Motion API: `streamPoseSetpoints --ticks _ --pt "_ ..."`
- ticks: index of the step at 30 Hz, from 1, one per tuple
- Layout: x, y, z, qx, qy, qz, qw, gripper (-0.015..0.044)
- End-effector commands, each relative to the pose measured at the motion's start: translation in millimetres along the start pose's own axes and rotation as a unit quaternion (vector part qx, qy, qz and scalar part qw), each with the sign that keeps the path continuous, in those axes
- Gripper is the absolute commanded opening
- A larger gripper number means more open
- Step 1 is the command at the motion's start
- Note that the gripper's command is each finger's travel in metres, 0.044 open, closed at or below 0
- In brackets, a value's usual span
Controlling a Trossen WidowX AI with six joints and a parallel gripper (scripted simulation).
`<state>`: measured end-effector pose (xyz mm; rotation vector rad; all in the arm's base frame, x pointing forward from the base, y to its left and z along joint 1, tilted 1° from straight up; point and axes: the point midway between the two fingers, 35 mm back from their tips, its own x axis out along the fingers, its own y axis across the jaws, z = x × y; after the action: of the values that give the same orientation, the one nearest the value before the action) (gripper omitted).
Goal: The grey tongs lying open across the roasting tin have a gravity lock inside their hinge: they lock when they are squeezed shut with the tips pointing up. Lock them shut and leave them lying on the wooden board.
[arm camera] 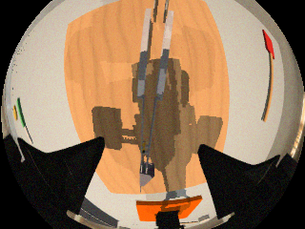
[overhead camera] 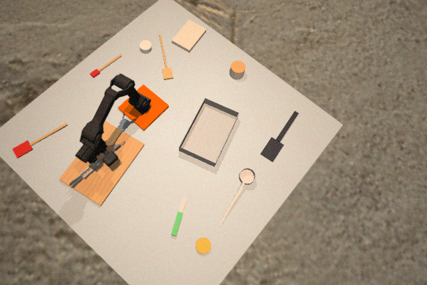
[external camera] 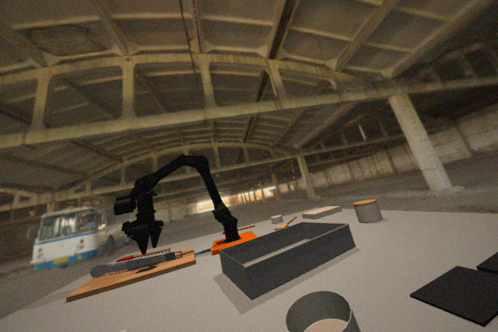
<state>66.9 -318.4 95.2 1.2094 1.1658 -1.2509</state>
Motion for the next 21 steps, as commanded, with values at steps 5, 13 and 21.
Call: streamPoseSetpoints --ticks 5,13,21 --pt "-70 -20 -82 0.002 -0.003 0.003 1.0 0.044" --pt "-91 -31 -127 0.003 -0.002 0.003 1.0 0.044" --pt "-114 -30 -123 0.003 -0.02 0.008 1.0 0.044"
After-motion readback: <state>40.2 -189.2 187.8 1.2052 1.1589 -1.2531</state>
